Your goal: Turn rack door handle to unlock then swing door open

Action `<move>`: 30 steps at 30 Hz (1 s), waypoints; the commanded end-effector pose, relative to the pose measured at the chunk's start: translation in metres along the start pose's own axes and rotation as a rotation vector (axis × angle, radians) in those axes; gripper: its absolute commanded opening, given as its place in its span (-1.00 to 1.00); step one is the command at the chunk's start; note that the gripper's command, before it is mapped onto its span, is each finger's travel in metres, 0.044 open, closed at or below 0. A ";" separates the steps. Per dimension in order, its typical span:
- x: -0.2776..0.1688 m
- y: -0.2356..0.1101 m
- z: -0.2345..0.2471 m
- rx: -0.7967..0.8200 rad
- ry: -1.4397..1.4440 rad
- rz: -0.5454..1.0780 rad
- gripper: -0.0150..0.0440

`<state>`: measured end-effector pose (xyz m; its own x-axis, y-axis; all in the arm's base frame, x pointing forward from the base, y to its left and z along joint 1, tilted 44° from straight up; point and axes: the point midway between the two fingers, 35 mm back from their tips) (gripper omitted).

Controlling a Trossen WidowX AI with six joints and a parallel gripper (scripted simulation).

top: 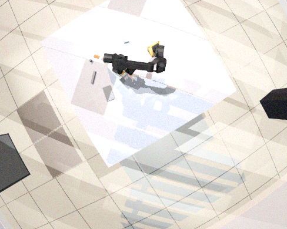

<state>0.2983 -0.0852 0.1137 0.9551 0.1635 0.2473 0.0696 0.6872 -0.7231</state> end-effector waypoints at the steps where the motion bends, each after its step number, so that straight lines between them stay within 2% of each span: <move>1: 0.000 0.000 0.000 -0.001 0.167 -0.001 0.52; 30: 0.000 0.000 0.000 0.000 1.604 -0.001 0.52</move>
<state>0.2983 -0.0852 0.1137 0.3674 -0.6916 -0.6218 0.0697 0.6872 -0.7231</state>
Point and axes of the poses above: the point midway between the two fingers, 35 mm back from their tips, its own y axis out along the fingers, its own z axis across the jaws, x = y × z, and after that the axes turned 2 degrees about y, right-handed
